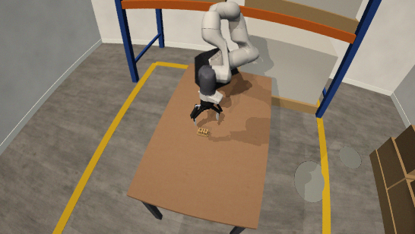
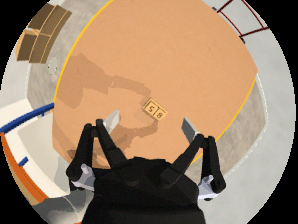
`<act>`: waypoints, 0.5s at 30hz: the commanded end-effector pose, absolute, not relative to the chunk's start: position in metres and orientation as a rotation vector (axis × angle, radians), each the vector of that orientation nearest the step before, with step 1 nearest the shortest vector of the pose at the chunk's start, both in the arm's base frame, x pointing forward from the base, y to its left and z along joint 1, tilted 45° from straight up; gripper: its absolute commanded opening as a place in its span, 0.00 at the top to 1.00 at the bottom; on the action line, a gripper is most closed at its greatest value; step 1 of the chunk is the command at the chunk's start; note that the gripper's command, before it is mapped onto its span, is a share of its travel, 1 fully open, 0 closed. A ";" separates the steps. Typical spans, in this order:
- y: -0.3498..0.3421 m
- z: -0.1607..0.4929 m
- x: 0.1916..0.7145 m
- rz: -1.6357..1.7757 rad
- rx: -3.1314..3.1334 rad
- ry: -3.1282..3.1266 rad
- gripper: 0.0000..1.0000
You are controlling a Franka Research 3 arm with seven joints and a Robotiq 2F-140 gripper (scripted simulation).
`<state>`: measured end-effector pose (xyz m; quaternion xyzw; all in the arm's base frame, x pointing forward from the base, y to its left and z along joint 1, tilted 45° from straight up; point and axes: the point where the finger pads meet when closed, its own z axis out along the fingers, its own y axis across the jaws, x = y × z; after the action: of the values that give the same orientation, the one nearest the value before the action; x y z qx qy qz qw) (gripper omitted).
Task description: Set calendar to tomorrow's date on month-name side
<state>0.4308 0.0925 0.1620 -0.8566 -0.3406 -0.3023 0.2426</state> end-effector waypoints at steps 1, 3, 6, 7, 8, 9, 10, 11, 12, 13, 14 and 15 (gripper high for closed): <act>0.093 0.158 0.430 -0.879 -2.280 -1.151 0.00; 0.093 0.158 0.430 -0.894 -2.264 -1.201 0.00; 0.094 0.157 0.430 -0.915 -2.240 -1.270 0.00; 0.094 0.156 0.430 -0.922 -2.232 -1.295 0.00; 0.094 0.156 0.430 -0.922 -2.232 -1.295 0.00; 0.094 0.156 0.430 -0.922 -2.232 -1.295 0.00; 0.095 0.156 0.431 -0.941 -2.207 -1.360 0.00; 0.095 0.155 0.431 -0.948 -2.198 -1.383 0.00; 0.096 0.155 0.431 -0.955 -2.189 -1.407 0.00; 0.096 0.155 0.431 -0.961 -2.180 -1.428 0.00; 0.096 0.154 0.431 -0.968 -2.169 -1.454 0.00; 0.096 0.154 0.432 -0.974 -2.159 -1.476 0.00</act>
<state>0.4328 0.0967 0.1579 -0.7997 -0.4583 -0.3341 0.1968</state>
